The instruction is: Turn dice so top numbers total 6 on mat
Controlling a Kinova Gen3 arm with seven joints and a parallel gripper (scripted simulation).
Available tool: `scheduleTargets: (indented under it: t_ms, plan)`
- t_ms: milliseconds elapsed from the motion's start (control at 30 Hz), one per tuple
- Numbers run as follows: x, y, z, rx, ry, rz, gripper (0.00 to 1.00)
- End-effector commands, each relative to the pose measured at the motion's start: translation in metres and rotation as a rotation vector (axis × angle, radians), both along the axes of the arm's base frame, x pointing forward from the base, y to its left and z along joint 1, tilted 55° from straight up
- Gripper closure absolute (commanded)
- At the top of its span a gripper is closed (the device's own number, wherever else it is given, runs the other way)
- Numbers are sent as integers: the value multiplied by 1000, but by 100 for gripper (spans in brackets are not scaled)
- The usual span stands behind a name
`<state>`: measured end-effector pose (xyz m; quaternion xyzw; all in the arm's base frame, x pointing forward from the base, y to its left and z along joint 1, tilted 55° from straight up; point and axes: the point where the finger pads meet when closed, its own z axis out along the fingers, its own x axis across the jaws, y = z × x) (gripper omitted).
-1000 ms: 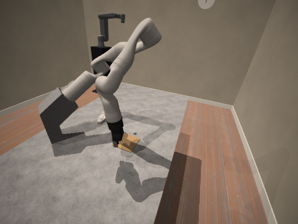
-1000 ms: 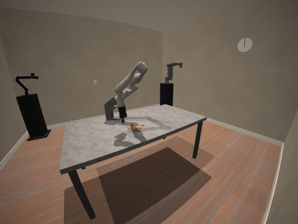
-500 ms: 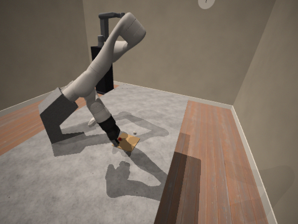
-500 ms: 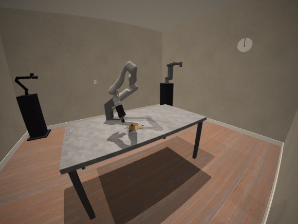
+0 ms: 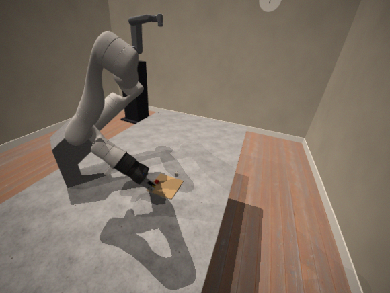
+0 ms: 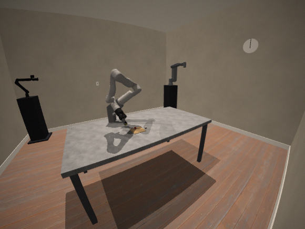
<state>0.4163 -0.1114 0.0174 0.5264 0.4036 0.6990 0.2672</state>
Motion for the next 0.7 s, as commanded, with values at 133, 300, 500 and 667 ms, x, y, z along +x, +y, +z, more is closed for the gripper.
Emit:
scheduleTargets:
  t_ms: [133, 300, 500, 667]
  plan:
    - [-6, 6, -13, 75, -72, -69, 66]
    - [-6, 7, -14, 89, -107, -93, 66]
    - [-7, 7, -14, 92, -115, -99, 66]
    - [-6, 7, -14, 92, -115, -99, 66]
